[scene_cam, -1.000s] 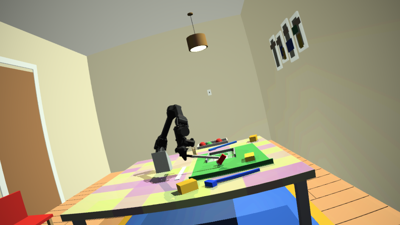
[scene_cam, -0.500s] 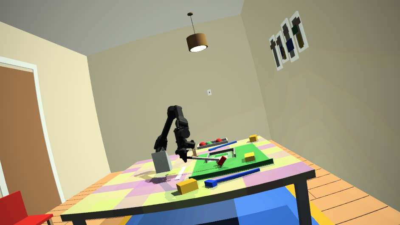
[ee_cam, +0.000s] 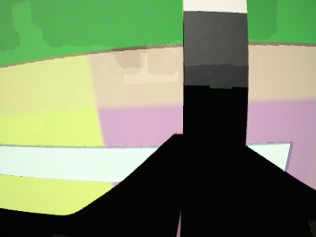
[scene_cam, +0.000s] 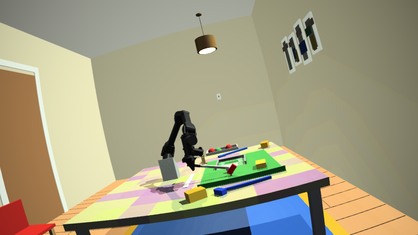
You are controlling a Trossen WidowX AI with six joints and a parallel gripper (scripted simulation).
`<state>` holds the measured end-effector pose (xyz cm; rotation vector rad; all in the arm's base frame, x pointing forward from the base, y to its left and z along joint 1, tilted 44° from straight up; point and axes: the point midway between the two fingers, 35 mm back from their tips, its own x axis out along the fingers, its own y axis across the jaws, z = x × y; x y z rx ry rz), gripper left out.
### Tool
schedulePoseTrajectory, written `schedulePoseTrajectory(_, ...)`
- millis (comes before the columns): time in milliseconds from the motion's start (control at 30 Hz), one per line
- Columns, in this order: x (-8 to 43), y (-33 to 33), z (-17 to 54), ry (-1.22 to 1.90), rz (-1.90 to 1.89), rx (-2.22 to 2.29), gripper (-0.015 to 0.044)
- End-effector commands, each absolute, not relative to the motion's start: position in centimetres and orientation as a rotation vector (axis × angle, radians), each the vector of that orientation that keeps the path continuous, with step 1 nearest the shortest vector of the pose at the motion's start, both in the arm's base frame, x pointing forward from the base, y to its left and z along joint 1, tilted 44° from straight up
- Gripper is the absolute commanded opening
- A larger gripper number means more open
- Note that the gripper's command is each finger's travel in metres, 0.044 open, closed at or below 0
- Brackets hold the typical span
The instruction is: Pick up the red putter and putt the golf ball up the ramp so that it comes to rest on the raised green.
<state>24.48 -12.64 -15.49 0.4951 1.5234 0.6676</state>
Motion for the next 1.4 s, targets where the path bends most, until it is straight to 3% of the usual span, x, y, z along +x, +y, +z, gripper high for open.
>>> schedulePoseTrajectory(0, 24.5, -13.0, -16.1, 1.522, 0.672, 0.499, 0.0)
schedulePoseTrajectory(233, 24.5, -12.3, -15.2, 1.526, 0.666, 0.502, 0.0)
schedulePoseTrajectory(600, 23.3, -2.8, -6.7, 1.523, 0.68, 0.509, 0.0)
schedulePoseTrajectory(1367, 23.6, -6.6, -3.0, 1.531, 0.675, 0.521, 0.0)
